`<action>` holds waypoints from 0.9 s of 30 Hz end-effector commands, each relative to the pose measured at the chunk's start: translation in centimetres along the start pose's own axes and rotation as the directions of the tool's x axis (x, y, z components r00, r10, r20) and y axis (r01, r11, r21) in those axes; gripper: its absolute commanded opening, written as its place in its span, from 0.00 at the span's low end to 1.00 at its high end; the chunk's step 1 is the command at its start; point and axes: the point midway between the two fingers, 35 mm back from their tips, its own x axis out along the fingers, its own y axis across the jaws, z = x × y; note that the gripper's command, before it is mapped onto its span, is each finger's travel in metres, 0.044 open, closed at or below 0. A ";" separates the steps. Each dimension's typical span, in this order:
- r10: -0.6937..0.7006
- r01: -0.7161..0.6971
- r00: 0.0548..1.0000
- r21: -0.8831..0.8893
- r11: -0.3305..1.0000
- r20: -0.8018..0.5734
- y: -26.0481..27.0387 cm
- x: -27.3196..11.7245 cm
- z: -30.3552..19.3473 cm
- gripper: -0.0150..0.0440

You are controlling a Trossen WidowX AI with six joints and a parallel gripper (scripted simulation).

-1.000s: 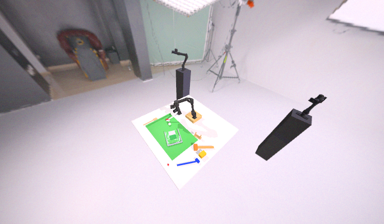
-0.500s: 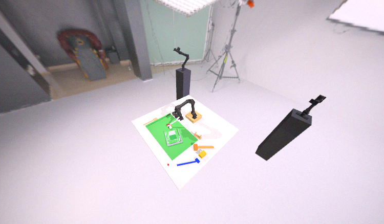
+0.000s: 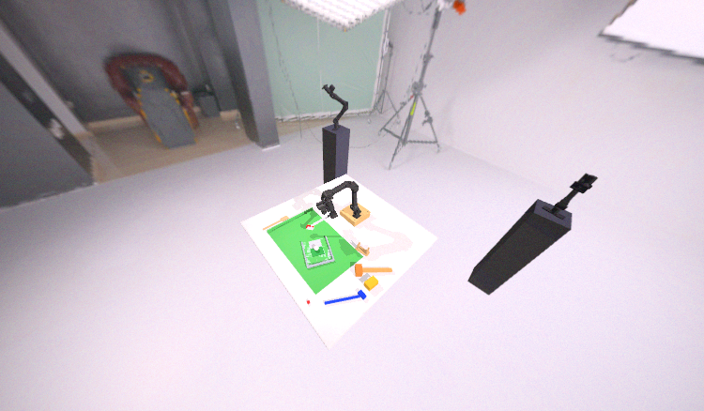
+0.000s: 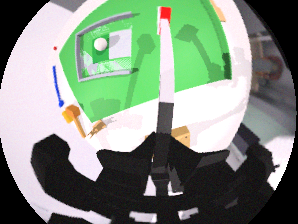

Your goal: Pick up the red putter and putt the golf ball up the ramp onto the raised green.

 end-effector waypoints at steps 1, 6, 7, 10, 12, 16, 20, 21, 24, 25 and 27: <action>0.007 -0.007 1.000 0.004 1.000 0.025 0.0 -1.9 -0.6 0.25; 0.003 -0.003 1.000 0.000 1.000 0.015 0.0 -1.1 -0.3 0.25; 0.003 -0.003 1.000 0.000 1.000 0.015 0.0 -1.1 -0.3 0.25; 0.003 -0.003 1.000 0.000 1.000 0.015 0.0 -1.1 -0.3 0.25; 0.003 -0.003 1.000 0.000 1.000 0.015 0.0 -1.1 -0.3 0.25; 0.003 -0.003 1.000 0.000 1.000 0.015 0.0 -1.1 -0.3 0.25; 0.003 -0.003 1.000 0.000 1.000 0.015 0.0 -1.1 -0.3 0.25; 0.003 -0.003 1.000 0.000 1.000 0.015 0.0 -1.1 -0.3 0.25; 0.003 -0.003 1.000 0.000 1.000 0.015 0.0 -1.1 -0.3 0.25; 0.003 -0.003 1.000 0.000 1.000 0.015 0.0 -1.1 -0.3 0.25; 0.003 -0.003 1.000 0.000 1.000 0.015 0.0 -1.1 -0.3 0.25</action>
